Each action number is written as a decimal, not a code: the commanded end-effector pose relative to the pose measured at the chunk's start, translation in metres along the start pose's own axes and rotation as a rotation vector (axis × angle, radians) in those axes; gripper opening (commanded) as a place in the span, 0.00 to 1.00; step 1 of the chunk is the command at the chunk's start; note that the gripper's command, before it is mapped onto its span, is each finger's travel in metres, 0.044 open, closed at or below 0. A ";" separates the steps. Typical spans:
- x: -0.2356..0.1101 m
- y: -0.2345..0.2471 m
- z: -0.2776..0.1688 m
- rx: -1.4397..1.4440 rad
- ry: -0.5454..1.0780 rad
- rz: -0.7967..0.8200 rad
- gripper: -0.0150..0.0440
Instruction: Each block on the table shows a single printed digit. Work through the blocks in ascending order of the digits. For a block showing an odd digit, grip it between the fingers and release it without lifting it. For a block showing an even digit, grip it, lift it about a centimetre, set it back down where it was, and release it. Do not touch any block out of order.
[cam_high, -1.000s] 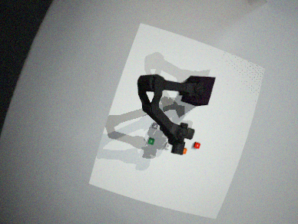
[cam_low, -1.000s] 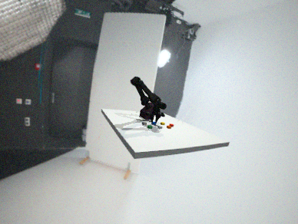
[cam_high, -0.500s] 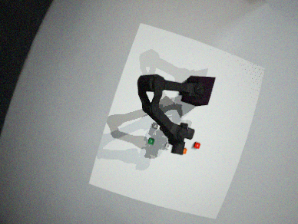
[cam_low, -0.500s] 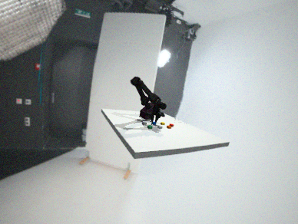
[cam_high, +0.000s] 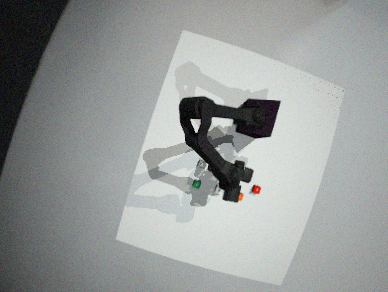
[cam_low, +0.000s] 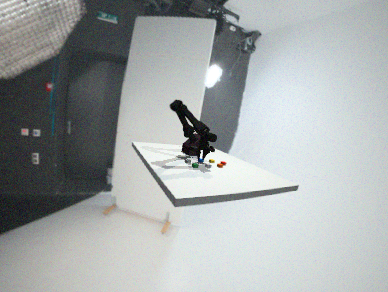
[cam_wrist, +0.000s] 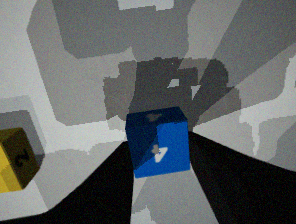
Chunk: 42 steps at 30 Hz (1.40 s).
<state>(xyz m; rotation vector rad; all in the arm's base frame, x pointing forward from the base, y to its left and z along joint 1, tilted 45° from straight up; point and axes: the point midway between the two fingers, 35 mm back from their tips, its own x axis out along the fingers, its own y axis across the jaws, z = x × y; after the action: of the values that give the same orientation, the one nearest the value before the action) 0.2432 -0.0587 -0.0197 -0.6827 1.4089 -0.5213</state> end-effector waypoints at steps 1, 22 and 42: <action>-0.004 0.000 0.001 0.006 0.000 0.004 0.46; -0.012 0.000 -0.004 0.000 0.015 -0.006 0.46; 0.003 -0.001 -0.004 0.000 0.015 -0.007 0.46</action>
<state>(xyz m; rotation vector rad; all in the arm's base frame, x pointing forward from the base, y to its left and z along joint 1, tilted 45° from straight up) 0.2422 -0.0592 -0.0183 -0.6732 1.4111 -0.5325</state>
